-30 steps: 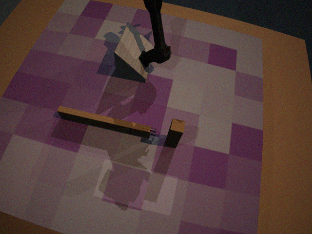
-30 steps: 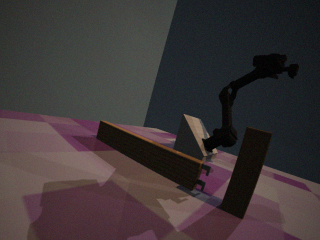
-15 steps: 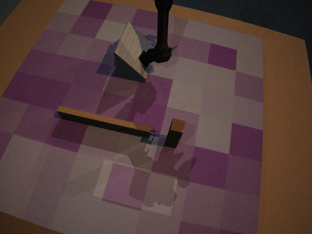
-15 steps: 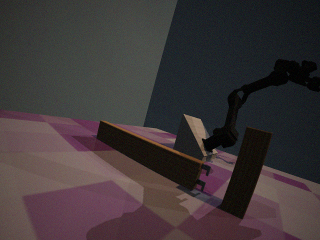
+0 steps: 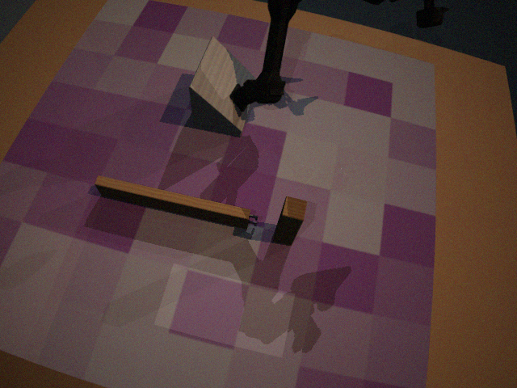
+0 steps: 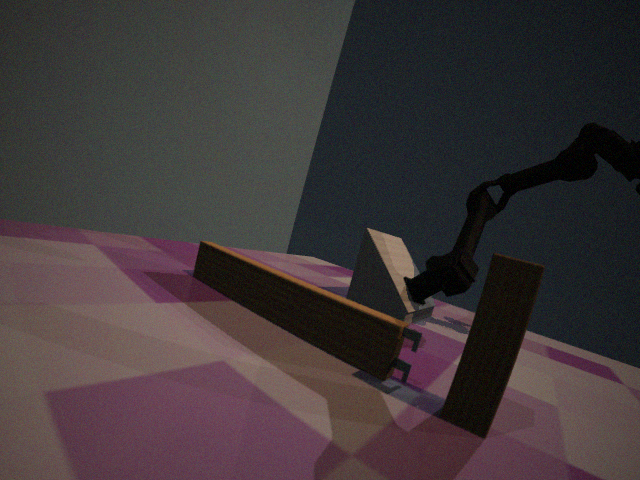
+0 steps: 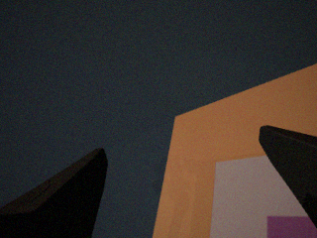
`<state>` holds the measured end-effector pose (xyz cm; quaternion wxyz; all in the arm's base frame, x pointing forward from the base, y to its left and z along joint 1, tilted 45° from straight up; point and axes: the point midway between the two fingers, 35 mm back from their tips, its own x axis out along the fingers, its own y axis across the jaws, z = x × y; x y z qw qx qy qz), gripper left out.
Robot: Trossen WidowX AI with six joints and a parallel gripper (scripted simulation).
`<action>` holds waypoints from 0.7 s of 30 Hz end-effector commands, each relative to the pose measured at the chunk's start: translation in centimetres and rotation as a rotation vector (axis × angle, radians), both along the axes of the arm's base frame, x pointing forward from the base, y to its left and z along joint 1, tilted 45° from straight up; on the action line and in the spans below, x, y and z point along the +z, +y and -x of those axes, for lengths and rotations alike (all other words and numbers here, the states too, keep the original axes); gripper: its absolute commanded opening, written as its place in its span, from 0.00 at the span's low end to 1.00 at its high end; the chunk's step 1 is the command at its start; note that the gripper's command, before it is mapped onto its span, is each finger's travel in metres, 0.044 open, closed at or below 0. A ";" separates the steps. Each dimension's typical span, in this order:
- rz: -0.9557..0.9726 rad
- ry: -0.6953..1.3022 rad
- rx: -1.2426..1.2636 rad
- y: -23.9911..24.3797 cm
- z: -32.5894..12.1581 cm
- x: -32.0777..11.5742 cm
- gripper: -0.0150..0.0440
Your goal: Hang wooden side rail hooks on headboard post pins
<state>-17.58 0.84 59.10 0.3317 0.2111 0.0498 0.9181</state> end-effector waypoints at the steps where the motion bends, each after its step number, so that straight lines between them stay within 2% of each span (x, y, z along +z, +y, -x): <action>1: 0.103 0.115 -0.036 3.4 -2.5 0.1 1.00; 12: 0.374 0.482 -0.164 11.7 -11.3 -1.4 1.00; 21: 0.523 0.796 -0.279 16.0 -19.5 -4.2 1.00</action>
